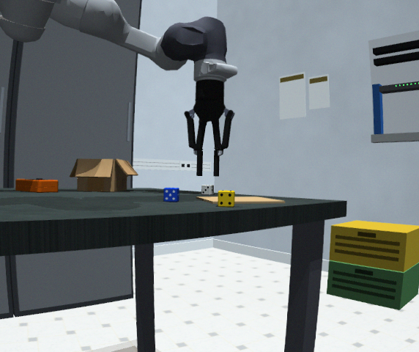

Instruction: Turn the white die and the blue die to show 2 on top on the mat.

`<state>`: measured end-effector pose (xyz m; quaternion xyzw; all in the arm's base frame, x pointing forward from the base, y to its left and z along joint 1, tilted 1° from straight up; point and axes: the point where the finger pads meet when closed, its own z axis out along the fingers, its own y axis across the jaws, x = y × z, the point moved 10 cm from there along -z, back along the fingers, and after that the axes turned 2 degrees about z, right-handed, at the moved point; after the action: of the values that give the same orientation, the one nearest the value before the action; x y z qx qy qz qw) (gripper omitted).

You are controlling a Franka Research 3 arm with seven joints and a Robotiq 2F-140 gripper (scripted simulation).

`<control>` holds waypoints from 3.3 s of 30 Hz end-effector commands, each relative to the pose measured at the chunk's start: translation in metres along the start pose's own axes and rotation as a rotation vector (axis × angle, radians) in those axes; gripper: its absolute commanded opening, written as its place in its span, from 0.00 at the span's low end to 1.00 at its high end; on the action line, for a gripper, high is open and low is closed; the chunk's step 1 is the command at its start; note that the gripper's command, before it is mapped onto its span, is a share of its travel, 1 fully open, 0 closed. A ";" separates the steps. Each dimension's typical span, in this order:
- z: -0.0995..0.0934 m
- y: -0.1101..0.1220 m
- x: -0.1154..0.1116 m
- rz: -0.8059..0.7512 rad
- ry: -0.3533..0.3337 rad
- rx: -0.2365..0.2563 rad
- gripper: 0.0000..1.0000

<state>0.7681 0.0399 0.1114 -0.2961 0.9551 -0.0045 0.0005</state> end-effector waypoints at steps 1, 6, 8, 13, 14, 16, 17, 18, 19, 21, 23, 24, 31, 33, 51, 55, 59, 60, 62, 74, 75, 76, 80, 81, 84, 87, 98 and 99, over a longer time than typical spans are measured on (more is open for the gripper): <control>0.005 -0.002 -0.001 -0.003 -0.007 0.003 0.32; 0.008 -0.002 -0.001 -0.003 -0.007 0.003 0.32; 0.010 -0.002 0.000 -0.003 -0.007 0.003 0.32; 0.013 -0.002 0.000 -0.003 -0.007 0.003 0.32; 0.013 -0.002 0.000 -0.003 -0.007 0.003 0.32; 0.014 -0.002 0.000 -0.003 -0.007 0.003 0.32; 0.014 -0.002 0.000 -0.003 -0.007 0.003 0.32; 0.014 -0.002 0.000 -0.003 -0.007 0.003 0.32; 0.014 -0.002 0.000 -0.003 -0.007 0.003 0.32; 0.014 -0.002 0.000 -0.003 -0.007 0.003 0.32; 0.014 -0.002 0.000 -0.003 -0.007 0.003 0.32; 0.014 -0.002 0.000 -0.003 -0.007 0.003 0.32; 0.014 -0.002 0.000 -0.003 -0.007 0.003 0.32; 0.014 -0.002 0.000 -0.003 -0.007 0.003 0.32; 0.014 -0.002 0.000 -0.003 -0.007 0.003 0.32; 0.014 -0.002 0.000 -0.003 -0.007 0.003 0.32; 0.014 -0.002 0.000 -0.003 -0.007 0.003 0.32; 0.014 -0.002 0.000 -0.003 -0.007 0.003 0.32; 0.014 -0.002 -0.001 -0.003 -0.007 0.003 0.32; 0.014 -0.003 -0.001 -0.003 -0.007 0.003 0.32; 0.014 -0.003 -0.001 -0.003 -0.007 0.003 0.32; 0.014 -0.003 -0.001 -0.003 -0.007 0.003 0.32; 0.014 -0.003 -0.001 -0.003 -0.007 0.003 0.32; 0.014 -0.003 -0.001 -0.003 -0.007 0.003 0.32; 0.014 -0.003 -0.001 -0.003 -0.007 0.003 0.32; 0.014 -0.003 -0.001 -0.003 -0.007 0.003 0.32; 0.014 -0.003 -0.001 -0.003 -0.007 0.003 0.32; 0.014 -0.003 -0.001 -0.003 -0.007 0.003 0.32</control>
<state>0.7702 0.0381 0.0982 -0.2966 0.9550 -0.0052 0.0035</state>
